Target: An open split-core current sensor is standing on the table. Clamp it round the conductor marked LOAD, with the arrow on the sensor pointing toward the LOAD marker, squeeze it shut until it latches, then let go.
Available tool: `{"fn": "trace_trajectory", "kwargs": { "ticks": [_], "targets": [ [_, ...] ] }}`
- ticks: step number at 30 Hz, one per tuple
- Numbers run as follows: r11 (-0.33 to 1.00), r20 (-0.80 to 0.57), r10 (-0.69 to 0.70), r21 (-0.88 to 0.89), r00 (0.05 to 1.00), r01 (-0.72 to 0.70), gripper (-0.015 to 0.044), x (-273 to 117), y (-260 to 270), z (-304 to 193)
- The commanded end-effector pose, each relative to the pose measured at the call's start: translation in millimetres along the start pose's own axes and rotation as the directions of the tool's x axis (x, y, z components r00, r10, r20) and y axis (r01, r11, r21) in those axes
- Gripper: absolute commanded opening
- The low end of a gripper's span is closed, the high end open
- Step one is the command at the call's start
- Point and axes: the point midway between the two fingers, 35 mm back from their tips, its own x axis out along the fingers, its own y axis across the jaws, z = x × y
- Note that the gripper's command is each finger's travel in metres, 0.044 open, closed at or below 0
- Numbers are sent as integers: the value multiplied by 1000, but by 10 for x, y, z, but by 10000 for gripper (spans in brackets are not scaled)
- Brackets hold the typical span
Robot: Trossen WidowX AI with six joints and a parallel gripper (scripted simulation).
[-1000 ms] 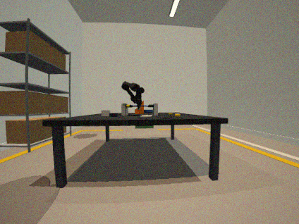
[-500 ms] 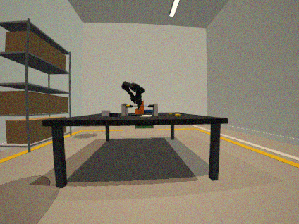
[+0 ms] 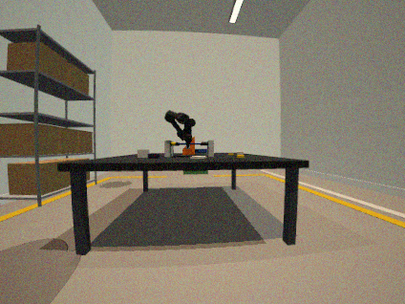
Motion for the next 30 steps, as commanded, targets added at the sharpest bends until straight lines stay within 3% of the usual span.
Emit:
{"fn": "trace_trajectory", "kwargs": {
  "ticks": [1,30],
  "targets": [
    [1000,1,5,-1,1000,-5,0,-49,-1,-2],
    [1000,2,19,-5,1000,-19,0,-188,-4,-4]
  ]
}}
